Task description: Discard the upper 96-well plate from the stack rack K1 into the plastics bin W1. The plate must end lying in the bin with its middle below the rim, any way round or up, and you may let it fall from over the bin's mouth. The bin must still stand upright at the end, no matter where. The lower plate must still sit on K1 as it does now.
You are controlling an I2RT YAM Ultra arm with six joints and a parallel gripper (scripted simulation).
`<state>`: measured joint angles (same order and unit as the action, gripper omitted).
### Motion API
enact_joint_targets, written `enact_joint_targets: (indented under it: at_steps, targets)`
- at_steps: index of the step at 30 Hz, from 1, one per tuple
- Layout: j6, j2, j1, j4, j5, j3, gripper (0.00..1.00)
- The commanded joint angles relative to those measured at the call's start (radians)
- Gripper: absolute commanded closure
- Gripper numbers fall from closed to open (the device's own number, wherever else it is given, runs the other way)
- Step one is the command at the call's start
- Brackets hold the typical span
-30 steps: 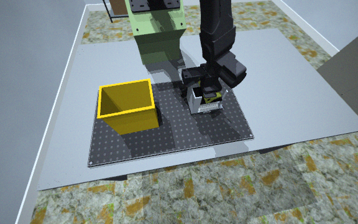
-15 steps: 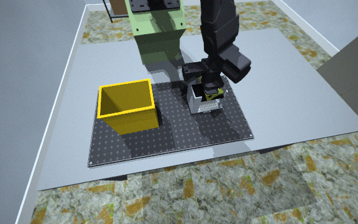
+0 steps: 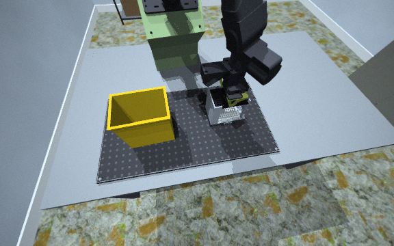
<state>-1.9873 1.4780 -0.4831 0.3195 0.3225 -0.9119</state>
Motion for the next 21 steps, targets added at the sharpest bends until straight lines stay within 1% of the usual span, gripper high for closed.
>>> enact_joint_targets:
  at_steps: [1,13,15,21]
  targets:
    - [-0.006,-0.032,-0.016,0.023,0.002,-0.004,1.0]
    - [-0.026,-0.094,-0.041,0.101,0.017,-0.013,1.0]
    - [-0.026,-0.094,-0.041,0.101,0.017,-0.013,1.0]
    - [-0.037,-0.123,-0.054,0.141,0.026,-0.02,1.0]
